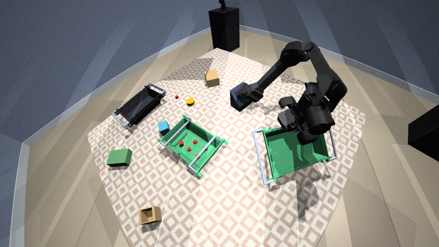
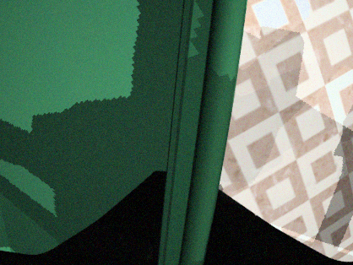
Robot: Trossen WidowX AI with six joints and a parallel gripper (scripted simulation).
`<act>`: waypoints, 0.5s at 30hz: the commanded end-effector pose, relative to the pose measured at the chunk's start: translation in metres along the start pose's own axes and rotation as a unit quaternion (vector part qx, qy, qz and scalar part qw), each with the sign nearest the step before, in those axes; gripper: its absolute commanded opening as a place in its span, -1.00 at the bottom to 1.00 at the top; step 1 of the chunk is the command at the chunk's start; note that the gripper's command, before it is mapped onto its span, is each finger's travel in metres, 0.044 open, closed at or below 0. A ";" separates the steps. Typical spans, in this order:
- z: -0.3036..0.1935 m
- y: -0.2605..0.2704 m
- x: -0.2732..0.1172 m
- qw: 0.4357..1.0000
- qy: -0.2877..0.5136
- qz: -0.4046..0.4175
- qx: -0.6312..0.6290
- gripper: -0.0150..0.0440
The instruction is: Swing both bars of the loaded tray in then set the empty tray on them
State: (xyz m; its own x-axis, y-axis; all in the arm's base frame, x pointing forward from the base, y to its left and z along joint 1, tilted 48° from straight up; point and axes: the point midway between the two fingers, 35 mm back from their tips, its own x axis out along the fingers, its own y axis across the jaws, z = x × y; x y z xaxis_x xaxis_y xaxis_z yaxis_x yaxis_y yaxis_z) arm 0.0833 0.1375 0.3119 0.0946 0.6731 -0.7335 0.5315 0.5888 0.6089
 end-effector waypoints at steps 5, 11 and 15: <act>0.027 0.016 0.002 1.000 -0.017 -0.002 0.019 -0.49; 0.050 0.023 0.007 0.999 -0.025 -0.011 0.038 -0.49; 0.066 0.027 0.009 0.998 -0.028 -0.017 0.050 -0.49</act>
State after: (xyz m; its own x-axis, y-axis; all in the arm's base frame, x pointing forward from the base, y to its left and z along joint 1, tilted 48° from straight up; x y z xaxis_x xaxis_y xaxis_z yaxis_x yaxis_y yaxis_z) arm 0.1394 0.1345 0.2993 0.0981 0.6270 -0.7728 0.6065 0.5780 0.5459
